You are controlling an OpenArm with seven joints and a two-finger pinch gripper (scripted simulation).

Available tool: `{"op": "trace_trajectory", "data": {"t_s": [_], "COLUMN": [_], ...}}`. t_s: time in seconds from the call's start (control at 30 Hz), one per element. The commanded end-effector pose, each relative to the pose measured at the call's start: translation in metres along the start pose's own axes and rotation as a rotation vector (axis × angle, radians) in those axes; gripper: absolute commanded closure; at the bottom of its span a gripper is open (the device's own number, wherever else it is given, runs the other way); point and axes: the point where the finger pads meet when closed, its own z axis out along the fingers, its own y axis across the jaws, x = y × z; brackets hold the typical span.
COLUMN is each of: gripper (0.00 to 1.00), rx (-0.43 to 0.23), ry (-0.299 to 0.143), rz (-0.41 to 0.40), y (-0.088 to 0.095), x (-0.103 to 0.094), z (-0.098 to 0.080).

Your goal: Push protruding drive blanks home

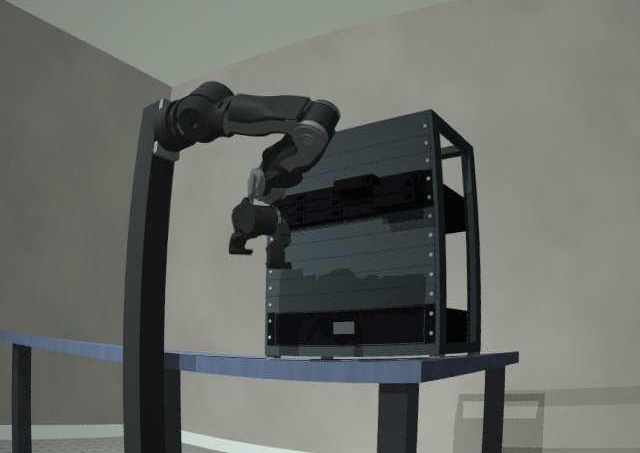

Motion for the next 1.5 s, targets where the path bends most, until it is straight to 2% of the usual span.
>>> {"op": "trace_trajectory", "data": {"t_s": [0.0,0.17,0.23,0.27,0.5,0.7,0.73,0.8,1.03,1.3,1.37,1.47], "gripper": [0.00,0.00,0.00,0.00,0.00,0.00,0.00,0.00,0.00,0.00,0.00,0.00], "rx": [-0.051,-0.170,-0.170,-0.194,-0.370,-0.516,-0.540,-0.540,-0.691,-0.829,-0.829,-0.869], "ry": [-0.020,-0.084,-0.084,-0.098,-0.213,-0.330,-0.350,-0.350,-0.503,-0.678,-0.678,-0.740], "rz": [0.037,0.136,0.136,0.156,0.303,0.428,0.448,0.448,0.577,0.696,0.696,0.732], "y": [0.008,0.025,0.025,0.028,0.046,0.054,0.054,0.054,0.050,0.035,0.035,0.028], "x": [-0.004,-0.020,-0.020,-0.024,-0.054,-0.082,-0.087,-0.087,-0.119,-0.148,-0.148,-0.156], "z": [-0.002,-0.011,-0.011,-0.013,-0.032,-0.055,-0.060,-0.060,-0.092,-0.129,-0.129,-0.142]}}
